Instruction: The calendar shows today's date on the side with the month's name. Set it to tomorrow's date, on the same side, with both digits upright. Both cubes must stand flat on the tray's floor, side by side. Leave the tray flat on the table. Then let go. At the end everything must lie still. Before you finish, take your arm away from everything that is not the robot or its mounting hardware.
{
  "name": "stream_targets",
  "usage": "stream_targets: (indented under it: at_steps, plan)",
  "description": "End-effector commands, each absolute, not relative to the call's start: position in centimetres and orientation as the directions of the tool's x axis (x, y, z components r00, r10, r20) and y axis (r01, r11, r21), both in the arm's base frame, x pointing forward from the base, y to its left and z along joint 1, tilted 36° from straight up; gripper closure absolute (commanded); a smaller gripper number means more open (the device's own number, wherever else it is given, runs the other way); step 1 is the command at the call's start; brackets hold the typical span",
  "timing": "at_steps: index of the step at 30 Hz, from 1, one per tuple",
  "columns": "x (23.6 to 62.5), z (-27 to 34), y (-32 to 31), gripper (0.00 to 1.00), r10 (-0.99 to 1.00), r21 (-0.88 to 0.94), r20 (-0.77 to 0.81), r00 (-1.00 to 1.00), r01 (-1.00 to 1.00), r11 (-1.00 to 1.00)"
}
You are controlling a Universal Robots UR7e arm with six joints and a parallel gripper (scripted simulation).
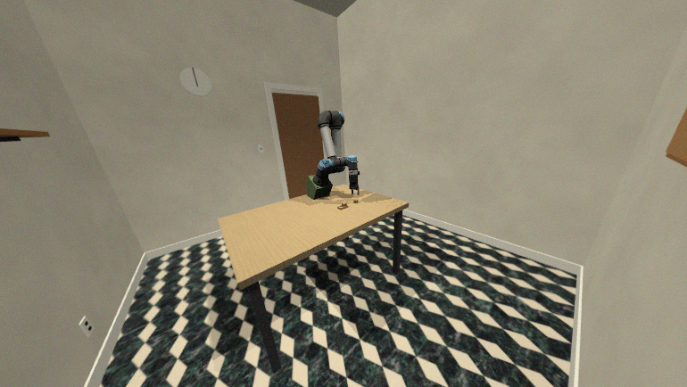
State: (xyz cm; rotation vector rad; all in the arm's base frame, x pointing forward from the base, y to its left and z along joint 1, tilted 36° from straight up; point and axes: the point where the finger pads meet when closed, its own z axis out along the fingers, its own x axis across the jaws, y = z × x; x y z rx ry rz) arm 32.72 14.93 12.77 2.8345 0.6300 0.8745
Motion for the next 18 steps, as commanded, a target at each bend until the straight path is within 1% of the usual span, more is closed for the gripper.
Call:
stream_targets:
  at_steps: [1, 18]
  plan:
    - [32.76, 12.95, 15.00, 0.00, 0.415, 0.247, 0.521, 0.746, 0.334, -0.910]
    - [32.77, 13.02, 15.03, 0.00, 0.413, 0.253, 0.525, 0.744, 0.327, -0.910]
